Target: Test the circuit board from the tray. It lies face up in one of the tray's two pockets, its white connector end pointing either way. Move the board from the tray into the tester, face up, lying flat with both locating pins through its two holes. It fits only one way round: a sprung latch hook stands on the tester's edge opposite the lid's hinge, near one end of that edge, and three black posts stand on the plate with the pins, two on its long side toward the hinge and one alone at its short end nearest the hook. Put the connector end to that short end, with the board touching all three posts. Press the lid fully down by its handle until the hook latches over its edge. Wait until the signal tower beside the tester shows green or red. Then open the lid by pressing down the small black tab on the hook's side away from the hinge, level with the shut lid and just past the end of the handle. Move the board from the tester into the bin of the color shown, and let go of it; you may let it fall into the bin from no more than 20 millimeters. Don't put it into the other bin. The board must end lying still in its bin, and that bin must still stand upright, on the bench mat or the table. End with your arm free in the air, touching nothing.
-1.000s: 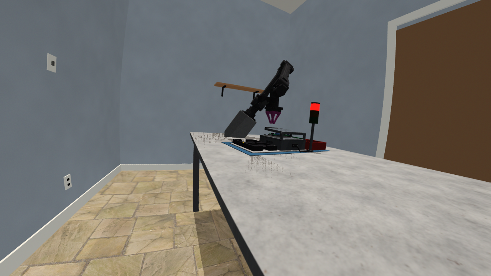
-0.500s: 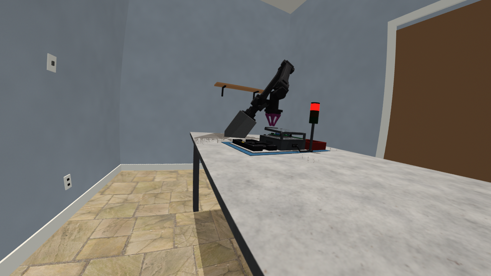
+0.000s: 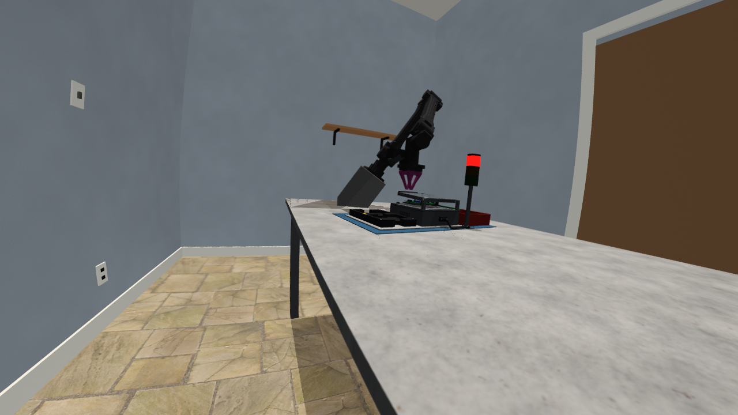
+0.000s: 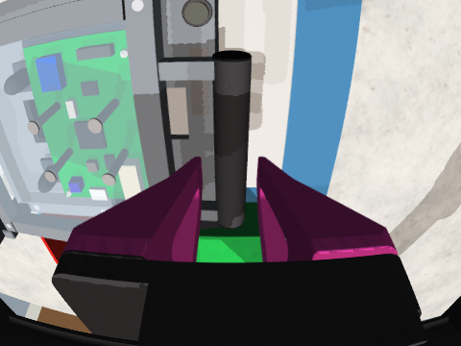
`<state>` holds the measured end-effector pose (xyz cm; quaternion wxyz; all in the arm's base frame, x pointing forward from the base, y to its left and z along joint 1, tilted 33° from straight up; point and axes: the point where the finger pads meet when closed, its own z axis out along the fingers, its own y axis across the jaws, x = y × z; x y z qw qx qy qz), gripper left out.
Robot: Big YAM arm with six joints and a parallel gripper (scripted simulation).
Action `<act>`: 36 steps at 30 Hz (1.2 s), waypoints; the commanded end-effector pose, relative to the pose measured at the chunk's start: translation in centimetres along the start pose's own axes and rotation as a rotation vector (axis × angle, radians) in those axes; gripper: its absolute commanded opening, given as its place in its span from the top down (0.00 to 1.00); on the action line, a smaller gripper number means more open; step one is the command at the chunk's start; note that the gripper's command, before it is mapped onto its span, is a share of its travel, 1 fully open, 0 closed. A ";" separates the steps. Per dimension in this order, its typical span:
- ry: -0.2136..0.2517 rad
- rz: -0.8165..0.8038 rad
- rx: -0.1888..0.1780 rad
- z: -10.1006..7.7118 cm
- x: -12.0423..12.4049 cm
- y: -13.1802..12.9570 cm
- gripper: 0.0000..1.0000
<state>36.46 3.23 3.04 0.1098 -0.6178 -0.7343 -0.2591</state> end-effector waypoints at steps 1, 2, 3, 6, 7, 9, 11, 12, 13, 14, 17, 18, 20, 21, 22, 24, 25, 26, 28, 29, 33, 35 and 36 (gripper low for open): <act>-0.008 0.000 -0.011 -0.1 -0.2 0.6 0.74; -0.008 0.000 -0.011 -0.1 -0.2 0.6 0.74; -0.008 0.000 -0.011 -0.1 -0.2 0.6 0.74; -0.008 0.000 -0.011 -0.1 -0.2 0.6 0.74; -0.008 0.000 -0.011 -0.1 -0.2 0.6 0.74; -0.008 0.000 -0.011 -0.1 -0.2 0.6 0.74; -0.008 0.000 -0.010 -0.1 -0.2 0.6 0.74; -0.008 0.000 -0.010 -0.1 -0.2 0.6 0.74; -0.008 0.000 -0.010 0.0 -0.2 0.5 0.74; -0.008 0.000 -0.010 0.0 -0.2 0.5 0.74; -0.008 0.000 -0.010 0.0 -0.2 0.5 0.74; -0.008 -0.002 -0.011 0.0 -0.2 0.6 0.74; -0.009 -0.003 -0.013 0.0 -0.2 0.6 0.74; -0.009 -0.003 -0.013 0.0 -0.2 0.6 0.74; -0.008 -0.002 -0.010 0.0 -0.1 0.5 0.74; -0.007 -0.001 -0.008 0.1 -0.1 0.4 0.74; -0.008 -0.003 -0.010 0.1 -0.1 0.5 0.74; -0.008 -0.004 -0.012 0.0 -0.1 0.6 0.74; -0.009 -0.006 -0.015 0.0 -0.1 0.8 0.74; -0.009 -0.005 -0.014 0.0 -0.1 0.7 0.74; -0.008 -0.003 -0.012 0.0 -0.1 0.7 0.74; -0.008 -0.003 -0.012 0.0 -0.1 0.7 0.74; -0.008 -0.003 -0.012 0.0 -0.1 0.7 0.74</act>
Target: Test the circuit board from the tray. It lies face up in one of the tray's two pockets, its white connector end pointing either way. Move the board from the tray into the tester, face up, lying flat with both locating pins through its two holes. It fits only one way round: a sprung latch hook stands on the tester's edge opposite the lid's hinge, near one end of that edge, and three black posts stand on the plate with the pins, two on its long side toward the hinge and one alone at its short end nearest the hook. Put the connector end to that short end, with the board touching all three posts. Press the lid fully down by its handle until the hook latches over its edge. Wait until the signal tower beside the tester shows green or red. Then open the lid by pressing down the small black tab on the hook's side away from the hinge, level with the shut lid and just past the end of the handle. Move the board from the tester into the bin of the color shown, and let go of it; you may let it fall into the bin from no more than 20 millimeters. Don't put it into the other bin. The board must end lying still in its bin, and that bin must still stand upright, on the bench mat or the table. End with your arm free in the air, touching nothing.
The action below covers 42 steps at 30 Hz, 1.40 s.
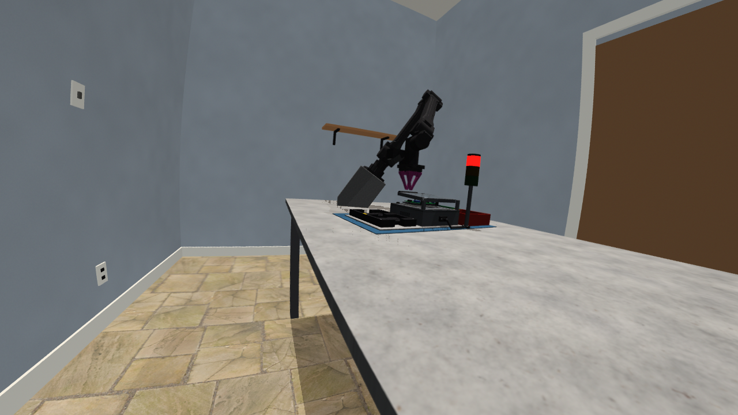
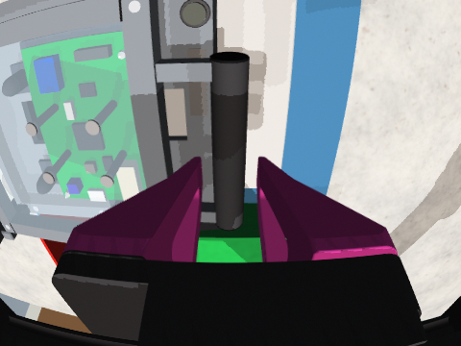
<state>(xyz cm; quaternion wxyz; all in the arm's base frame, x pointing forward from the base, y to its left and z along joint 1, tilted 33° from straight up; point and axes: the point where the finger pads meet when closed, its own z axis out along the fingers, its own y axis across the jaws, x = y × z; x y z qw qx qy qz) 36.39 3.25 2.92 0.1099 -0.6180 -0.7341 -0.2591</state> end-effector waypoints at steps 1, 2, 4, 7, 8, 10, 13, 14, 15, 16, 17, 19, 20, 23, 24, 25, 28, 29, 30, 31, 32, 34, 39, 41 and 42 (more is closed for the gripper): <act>-0.008 -0.004 -0.012 -0.1 -0.1 0.8 0.74; -0.008 -0.004 -0.012 -0.1 -0.1 0.8 0.74; -0.008 -0.004 -0.012 -0.1 -0.1 0.8 0.74; -0.008 -0.004 -0.012 -0.1 -0.1 0.8 0.74; -0.008 -0.004 -0.012 -0.1 -0.1 0.8 0.74; -0.008 -0.004 -0.012 -0.1 -0.1 0.8 0.74; -0.008 -0.004 -0.012 -0.1 -0.1 0.8 0.74; -0.008 -0.004 -0.012 -0.1 -0.1 0.8 0.74; -0.008 -0.004 -0.011 0.0 -0.1 0.7 0.74; -0.006 -0.002 -0.007 0.2 -0.1 0.6 0.74; -0.005 -0.002 -0.002 0.5 0.0 0.4 0.74; -0.005 -0.002 -0.002 0.5 0.0 0.4 0.74; -0.012 0.007 -0.020 -0.1 -0.5 0.8 0.74; -0.003 0.000 0.001 1.1 0.1 0.2 0.74; -0.003 0.000 0.002 1.3 0.1 0.1 0.74; -0.004 -0.001 0.000 1.5 0.1 0.3 0.74; -0.005 -0.003 -0.002 2.1 0.1 0.4 0.74; -0.004 -0.001 0.001 2.4 0.1 0.2 0.74; -0.004 0.000 0.002 2.6 0.1 0.2 0.74; -0.006 0.003 -0.004 2.6 -0.1 0.4 0.74; -0.008 0.004 -0.011 2.5 -0.3 0.7 0.74; -0.011 -0.006 -0.022 2.3 0.0 1.0 0.74; -0.011 -0.010 -0.026 2.1 0.2 1.1 0.74; -0.012 -0.009 -0.028 2.0 0.1 1.0 0.74; -0.012 -0.010 -0.028 2.0 0.1 1.0 0.74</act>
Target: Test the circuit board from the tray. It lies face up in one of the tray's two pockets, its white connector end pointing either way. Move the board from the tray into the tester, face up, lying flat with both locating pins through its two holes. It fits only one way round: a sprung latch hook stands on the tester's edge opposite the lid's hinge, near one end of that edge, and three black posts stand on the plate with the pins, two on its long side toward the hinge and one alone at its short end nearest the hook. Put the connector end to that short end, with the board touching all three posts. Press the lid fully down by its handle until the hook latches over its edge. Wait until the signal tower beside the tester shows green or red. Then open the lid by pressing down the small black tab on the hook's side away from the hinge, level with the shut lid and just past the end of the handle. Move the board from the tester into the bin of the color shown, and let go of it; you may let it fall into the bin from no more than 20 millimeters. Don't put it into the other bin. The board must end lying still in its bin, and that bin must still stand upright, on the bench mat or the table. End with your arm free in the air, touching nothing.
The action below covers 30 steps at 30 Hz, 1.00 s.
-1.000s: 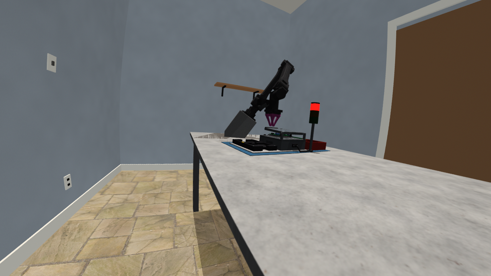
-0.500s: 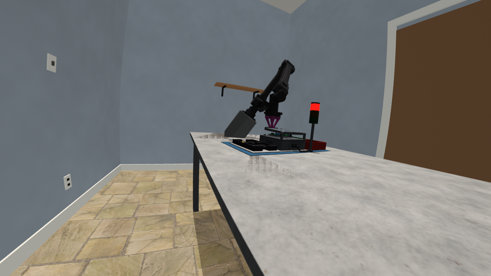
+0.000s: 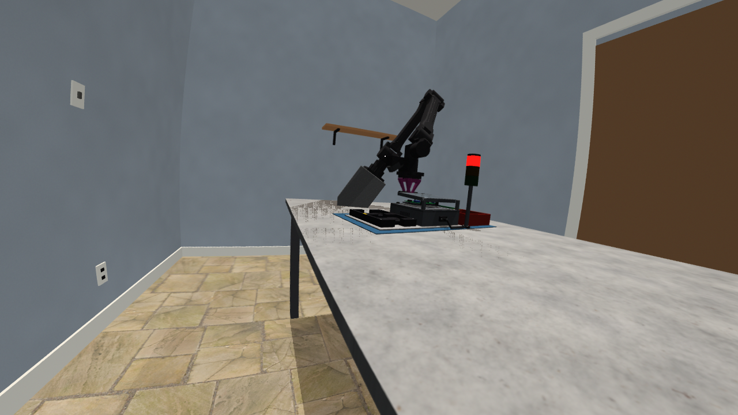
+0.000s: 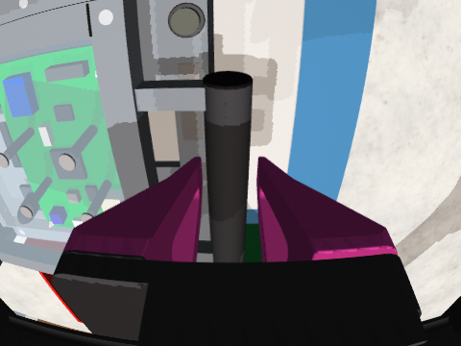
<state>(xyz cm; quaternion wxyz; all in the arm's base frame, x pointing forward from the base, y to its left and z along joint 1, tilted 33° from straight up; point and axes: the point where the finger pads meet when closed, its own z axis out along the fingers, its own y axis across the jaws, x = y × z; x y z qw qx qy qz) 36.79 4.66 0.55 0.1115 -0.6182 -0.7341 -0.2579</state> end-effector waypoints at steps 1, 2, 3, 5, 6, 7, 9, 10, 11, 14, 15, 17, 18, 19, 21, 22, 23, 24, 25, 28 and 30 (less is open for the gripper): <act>-0.013 -0.012 -0.031 -0.8 0.1 1.1 0.74; -0.013 -0.012 -0.031 -0.8 0.1 1.1 0.74; -0.013 -0.012 -0.031 -0.8 0.1 1.1 0.74; -0.013 -0.012 -0.031 -0.8 0.1 1.1 0.74; -0.013 -0.012 -0.031 -0.8 0.1 1.1 0.74; -0.013 -0.012 -0.031 -0.8 0.1 1.1 0.74; -0.013 -0.012 -0.031 -0.8 0.1 1.1 0.74; -0.013 -0.012 -0.031 -0.8 0.1 1.1 0.74; -0.013 -0.012 -0.031 -0.8 0.1 1.1 0.74; -0.013 -0.012 -0.031 -0.8 0.1 1.1 0.74; -0.013 -0.012 -0.031 -0.8 0.1 1.1 1.00; -0.011 -0.008 -0.025 -0.8 0.1 0.9 1.00; -0.011 -0.007 -0.023 -0.8 0.1 0.9 1.00; -0.011 -0.007 -0.023 -0.8 0.1 0.9 1.00; -0.011 -0.007 -0.023 -0.8 0.1 0.9 1.00; -0.011 -0.007 -0.023 -0.8 0.1 0.9 1.00; -0.011 -0.007 -0.023 -0.8 0.1 0.9 1.00; -0.011 -0.007 -0.023 -0.8 0.1 0.9 1.00; -0.011 -0.007 -0.023 -0.8 0.1 0.9 1.00; -0.011 -0.007 -0.023 -0.8 0.1 0.9 1.00; -0.011 -0.007 -0.023 -0.8 0.1 0.9 1.00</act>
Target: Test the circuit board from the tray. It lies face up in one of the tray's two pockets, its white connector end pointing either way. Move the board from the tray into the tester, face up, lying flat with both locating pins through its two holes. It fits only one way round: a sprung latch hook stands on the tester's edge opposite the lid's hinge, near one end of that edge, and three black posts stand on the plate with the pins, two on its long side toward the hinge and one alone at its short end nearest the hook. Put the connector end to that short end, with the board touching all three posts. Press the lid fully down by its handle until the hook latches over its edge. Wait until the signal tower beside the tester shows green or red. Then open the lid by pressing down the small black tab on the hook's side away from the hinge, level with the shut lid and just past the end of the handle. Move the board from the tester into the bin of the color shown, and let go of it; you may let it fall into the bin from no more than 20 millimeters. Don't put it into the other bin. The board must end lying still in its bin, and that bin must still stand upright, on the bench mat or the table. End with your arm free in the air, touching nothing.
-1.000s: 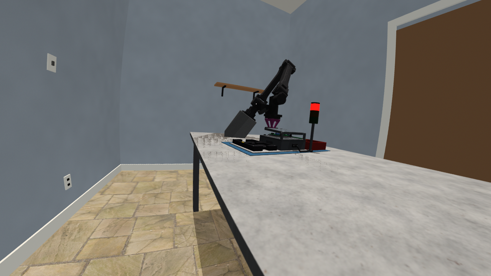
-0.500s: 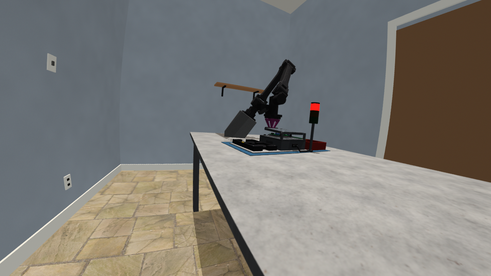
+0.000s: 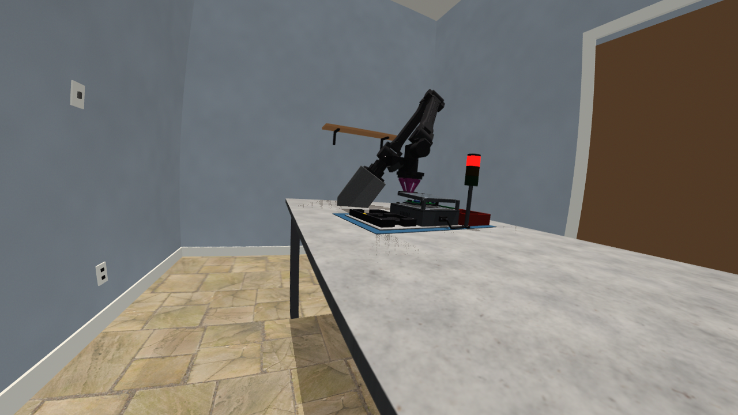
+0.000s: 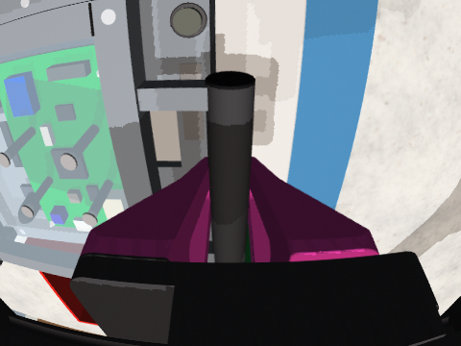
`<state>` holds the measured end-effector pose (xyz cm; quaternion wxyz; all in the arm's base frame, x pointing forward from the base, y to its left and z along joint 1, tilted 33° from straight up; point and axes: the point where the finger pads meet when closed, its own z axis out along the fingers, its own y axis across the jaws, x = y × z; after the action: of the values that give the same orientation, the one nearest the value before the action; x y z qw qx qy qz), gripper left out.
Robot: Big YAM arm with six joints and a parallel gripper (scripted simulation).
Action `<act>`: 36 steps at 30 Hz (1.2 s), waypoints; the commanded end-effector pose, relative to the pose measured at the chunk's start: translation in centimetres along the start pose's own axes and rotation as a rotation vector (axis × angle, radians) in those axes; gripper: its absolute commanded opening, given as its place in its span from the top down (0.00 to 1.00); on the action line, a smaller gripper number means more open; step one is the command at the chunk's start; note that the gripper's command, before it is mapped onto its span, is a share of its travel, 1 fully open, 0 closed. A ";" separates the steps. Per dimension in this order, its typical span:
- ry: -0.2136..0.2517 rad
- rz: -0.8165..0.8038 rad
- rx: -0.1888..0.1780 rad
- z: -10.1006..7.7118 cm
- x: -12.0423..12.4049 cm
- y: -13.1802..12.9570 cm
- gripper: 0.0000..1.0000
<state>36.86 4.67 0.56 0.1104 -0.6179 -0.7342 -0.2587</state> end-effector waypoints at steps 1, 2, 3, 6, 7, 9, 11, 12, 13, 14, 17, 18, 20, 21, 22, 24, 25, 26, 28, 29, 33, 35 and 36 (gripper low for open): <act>-0.010 -0.005 -0.021 -0.8 0.1 0.8 1.00; -0.010 -0.005 -0.021 -0.8 0.1 0.8 1.00; -0.010 -0.005 -0.021 -0.8 0.1 0.8 1.00; -0.010 -0.005 -0.021 -0.8 0.1 0.8 1.00; -0.010 -0.005 -0.021 -0.8 0.1 0.8 1.00; -0.010 -0.005 -0.021 -0.8 0.1 0.8 1.00; -0.010 -0.005 -0.021 -0.8 0.1 0.8 1.00; -0.010 -0.005 -0.021 -0.8 0.1 0.8 1.00; -0.010 -0.005 -0.021 -0.8 0.1 0.8 1.00; -0.010 -0.005 -0.021 -0.8 0.1 0.8 1.00; -0.010 -0.005 -0.021 -0.8 0.1 0.8 1.00; -0.010 -0.005 -0.021 -0.8 0.1 0.8 1.00; -0.010 -0.005 -0.021 -0.8 0.1 0.8 1.00; -0.010 -0.005 -0.021 -0.8 0.1 0.8 1.00; -0.010 -0.005 -0.021 -0.8 0.1 0.8 1.00; -0.010 -0.005 -0.021 -0.8 0.1 0.8 1.00; -0.010 -0.005 -0.021 -0.8 0.1 0.8 1.00; -0.010 -0.005 -0.021 -0.8 0.1 0.8 1.00; -0.010 -0.005 -0.021 -0.8 0.1 0.8 1.00; -0.010 -0.005 -0.021 -0.9 0.1 0.8 1.00; -0.011 -0.005 -0.022 -1.0 0.1 0.8 1.00; -0.011 -0.006 -0.024 -1.1 0.1 0.9 1.00; -0.012 -0.007 -0.025 -1.2 0.0 1.0 1.00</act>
<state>36.86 4.67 0.56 0.1104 -0.6179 -0.7342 -0.2587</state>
